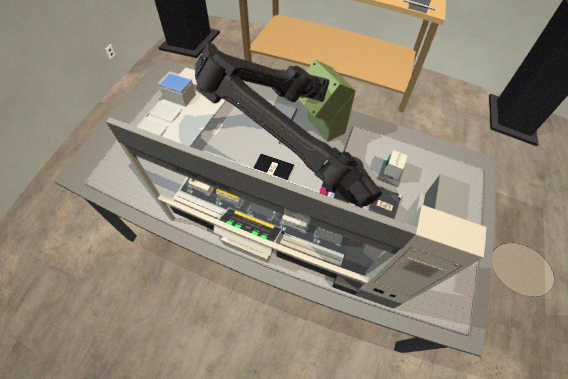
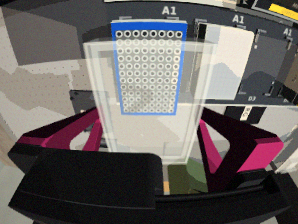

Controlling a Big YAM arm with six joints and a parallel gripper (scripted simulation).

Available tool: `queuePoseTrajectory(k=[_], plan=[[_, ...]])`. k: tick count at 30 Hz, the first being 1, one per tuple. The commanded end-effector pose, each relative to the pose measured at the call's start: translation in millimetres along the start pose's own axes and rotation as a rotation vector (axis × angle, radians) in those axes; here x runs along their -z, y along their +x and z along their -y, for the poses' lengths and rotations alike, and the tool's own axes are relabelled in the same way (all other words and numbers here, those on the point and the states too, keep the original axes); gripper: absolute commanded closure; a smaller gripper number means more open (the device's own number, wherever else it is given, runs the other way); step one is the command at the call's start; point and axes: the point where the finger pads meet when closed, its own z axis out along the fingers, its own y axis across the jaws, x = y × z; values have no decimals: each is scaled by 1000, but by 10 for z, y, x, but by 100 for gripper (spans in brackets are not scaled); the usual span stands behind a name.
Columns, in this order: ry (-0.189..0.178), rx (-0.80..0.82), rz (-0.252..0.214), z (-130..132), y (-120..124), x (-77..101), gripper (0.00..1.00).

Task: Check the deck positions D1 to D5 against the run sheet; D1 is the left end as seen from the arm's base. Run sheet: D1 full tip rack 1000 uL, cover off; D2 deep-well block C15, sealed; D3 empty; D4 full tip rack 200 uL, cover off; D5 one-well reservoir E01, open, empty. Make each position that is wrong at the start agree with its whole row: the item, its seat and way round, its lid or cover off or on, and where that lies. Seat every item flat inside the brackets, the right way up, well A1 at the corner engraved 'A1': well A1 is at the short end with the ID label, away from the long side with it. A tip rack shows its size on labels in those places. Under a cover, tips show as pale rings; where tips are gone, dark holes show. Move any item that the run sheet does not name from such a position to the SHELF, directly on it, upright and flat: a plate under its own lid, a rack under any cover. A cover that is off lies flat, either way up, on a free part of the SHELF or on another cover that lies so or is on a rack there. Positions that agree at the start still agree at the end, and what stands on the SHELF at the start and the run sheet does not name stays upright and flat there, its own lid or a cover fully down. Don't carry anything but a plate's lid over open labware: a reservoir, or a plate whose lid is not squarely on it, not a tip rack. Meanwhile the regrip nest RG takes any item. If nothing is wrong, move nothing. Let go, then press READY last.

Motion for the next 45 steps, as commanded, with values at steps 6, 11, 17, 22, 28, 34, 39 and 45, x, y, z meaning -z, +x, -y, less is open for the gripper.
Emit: queuePoseTrajectory(k=[6, 11, 17, 22, 28, 34, 39, 45], plan=[[-24, -11, 21, -94, 443, 113, 100], [-14, 3, 14, -94, 630, 84, 100], [-18, -1, 13, -94, 929, 78, 100], [-17, -1, 13, -87, 1179, 73, 100], [-13, 4, 14, -69, 1379, 70, 100], [-13, 3, 12, -63, 1603, 66, 100], [-13, 46, 8, -76, 1470, 59, 100], [-13, 126, 9, -77, 1469, 63, 100]])
